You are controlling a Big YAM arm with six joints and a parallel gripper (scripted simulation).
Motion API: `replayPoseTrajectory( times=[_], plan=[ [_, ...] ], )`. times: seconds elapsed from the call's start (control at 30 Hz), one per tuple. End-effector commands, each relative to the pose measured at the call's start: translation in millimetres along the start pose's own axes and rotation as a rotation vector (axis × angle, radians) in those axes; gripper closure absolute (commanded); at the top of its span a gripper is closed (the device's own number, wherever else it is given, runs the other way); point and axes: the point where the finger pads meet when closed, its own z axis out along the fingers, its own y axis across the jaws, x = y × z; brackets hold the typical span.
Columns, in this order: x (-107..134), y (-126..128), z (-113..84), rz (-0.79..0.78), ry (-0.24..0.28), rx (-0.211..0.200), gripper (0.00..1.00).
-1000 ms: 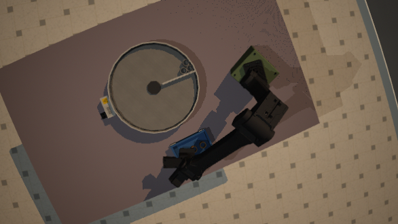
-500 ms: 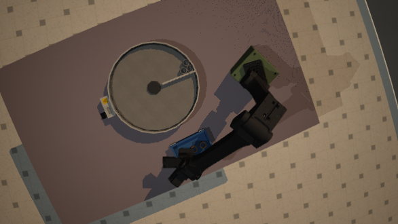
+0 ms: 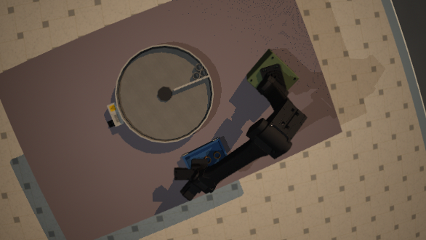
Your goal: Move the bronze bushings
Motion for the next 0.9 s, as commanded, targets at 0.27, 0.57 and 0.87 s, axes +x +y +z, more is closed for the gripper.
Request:
replayPoseTrajectory(
  times=[0.27, 0.57, 0.87],
  plan=[
    [-15, 14, -21.8, 0.018, -0.045, -0.046, 1.0],
    [-14, 7, -19.0, 0.019, -0.042, -0.042, 1.0],
    [-15, 9, -20.1, 0.019, -0.045, -0.044, 1.0]
  ],
)
